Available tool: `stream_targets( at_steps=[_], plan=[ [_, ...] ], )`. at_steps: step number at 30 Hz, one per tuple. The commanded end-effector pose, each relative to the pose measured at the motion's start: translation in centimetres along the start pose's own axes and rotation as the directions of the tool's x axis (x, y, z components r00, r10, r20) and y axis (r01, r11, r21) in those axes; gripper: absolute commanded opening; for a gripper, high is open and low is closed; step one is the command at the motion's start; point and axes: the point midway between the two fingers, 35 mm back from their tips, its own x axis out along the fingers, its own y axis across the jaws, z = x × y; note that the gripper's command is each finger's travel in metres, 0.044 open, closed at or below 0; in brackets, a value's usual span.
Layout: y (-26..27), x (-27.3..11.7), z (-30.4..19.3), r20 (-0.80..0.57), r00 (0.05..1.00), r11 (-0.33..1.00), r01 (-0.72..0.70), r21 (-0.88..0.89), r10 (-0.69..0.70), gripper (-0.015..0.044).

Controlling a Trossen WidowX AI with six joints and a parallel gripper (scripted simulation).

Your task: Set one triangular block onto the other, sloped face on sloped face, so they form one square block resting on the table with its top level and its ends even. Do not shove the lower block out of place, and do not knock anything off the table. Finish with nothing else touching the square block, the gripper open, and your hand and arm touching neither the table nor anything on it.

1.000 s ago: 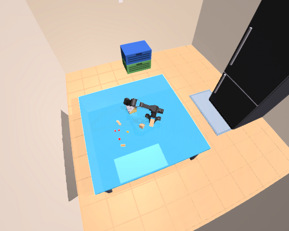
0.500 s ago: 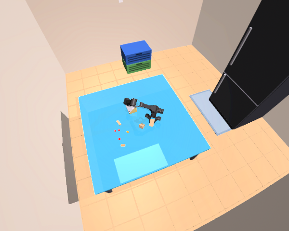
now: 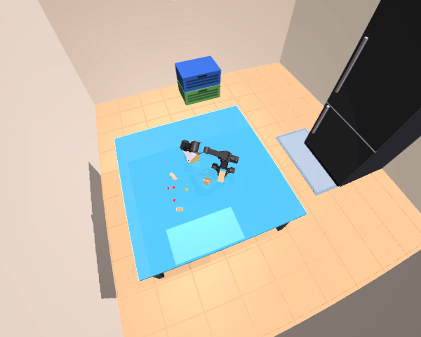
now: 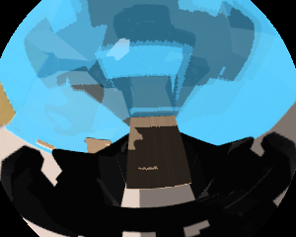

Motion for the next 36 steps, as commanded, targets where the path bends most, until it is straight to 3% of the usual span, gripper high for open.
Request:
stream_targets(
  at_steps=[1, 26, 36],
  plan=[
    [-0.1, -0.1, -0.2, 0.001, 1.000, 1.000, 0.004, 0.010, -0.004, 0.0000],
    [-0.1, -0.1, -0.2, 0.001, 1.000, 1.000, 0.004, 0.010, -0.004, 0.0000],
    [0.0, -0.5, -1.7, 0.245, 0.970, 1.000, -0.003, -0.003, 0.003, 0.0000]
  ],
)
